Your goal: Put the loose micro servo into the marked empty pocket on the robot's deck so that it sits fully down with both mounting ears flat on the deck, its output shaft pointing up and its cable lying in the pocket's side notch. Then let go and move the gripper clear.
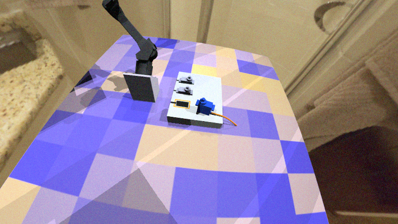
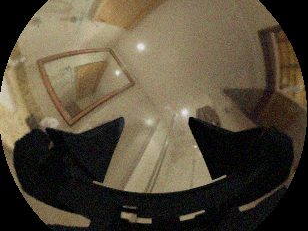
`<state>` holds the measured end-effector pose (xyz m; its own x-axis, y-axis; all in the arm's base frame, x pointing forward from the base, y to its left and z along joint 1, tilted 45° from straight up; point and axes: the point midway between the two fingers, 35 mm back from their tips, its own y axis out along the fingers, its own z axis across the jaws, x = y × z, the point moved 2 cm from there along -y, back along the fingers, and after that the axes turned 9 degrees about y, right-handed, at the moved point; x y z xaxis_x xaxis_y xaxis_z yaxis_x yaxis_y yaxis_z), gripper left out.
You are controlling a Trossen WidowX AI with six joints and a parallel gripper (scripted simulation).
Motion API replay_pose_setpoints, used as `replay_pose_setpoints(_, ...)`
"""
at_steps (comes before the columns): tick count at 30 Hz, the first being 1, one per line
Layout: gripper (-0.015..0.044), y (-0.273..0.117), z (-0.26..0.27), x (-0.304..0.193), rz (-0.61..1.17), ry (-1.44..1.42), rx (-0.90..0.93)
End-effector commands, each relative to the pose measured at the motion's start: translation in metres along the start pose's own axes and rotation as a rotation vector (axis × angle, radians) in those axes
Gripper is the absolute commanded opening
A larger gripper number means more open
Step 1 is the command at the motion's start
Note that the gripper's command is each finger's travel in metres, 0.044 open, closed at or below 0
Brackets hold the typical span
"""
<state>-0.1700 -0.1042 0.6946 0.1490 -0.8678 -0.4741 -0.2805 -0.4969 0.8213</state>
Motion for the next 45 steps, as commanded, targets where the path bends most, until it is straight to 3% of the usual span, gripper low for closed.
replay_pose_setpoints(1,0.0440,-0.006,-0.023,-0.008,0.034,-0.064,-0.052)
replay_pose_setpoints(13,0.0440,-0.016,-0.058,-0.020,0.085,-0.149,-0.125)
replay_pose_setpoints(29,0.0440,-0.060,-0.172,-0.042,0.279,-0.462,-0.358)
replay_pose_setpoints(45,0.0440,-0.078,-0.208,-0.041,0.338,-0.553,-0.427)
